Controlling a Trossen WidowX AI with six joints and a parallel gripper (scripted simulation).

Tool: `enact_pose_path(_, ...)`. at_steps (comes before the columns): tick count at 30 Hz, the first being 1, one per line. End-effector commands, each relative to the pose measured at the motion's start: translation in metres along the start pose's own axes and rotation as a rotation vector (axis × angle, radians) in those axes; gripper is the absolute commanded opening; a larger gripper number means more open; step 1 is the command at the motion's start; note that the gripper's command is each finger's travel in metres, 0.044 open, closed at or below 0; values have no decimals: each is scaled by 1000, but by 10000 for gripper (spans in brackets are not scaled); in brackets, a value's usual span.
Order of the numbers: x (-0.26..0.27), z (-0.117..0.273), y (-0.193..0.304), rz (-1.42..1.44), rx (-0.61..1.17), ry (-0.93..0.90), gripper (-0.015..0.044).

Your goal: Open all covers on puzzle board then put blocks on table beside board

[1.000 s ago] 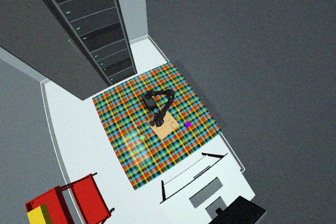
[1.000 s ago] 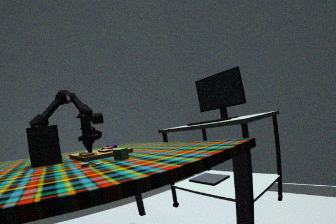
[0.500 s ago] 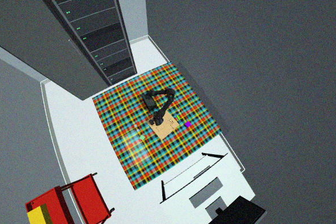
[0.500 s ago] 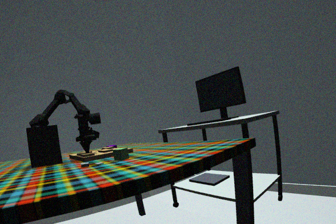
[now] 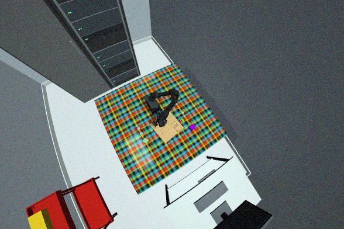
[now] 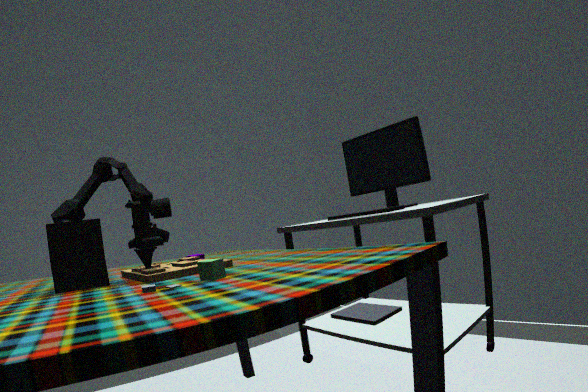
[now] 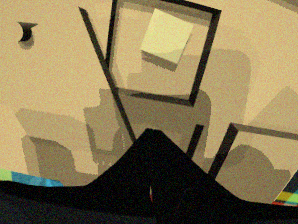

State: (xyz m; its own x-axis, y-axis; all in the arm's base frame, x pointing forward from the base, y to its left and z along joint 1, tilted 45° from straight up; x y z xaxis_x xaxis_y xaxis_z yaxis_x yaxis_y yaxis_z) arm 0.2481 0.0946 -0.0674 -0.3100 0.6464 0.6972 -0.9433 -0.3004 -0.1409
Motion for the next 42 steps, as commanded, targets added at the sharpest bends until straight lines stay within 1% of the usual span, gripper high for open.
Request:
enact_pose_path(1, 4, -1, 6, -3, 4, 0, 0)
enact_pose_path(34, 32, -1, 29, -4, 5, -1, 0)
enact_pose_path(42, 31, 8, 28, -4, 5, 2, 0)
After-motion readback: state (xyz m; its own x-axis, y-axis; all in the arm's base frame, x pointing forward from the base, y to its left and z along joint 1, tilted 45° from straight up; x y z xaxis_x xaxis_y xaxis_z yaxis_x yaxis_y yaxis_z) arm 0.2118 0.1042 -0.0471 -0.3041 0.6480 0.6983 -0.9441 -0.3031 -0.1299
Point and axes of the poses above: the point midway between the two fingers, 35 mm back from their tips, its own z axis back along the fingers, its own x axis across the jaws, y = z × x, the point moved 1 cm from there along z, back along the fingers
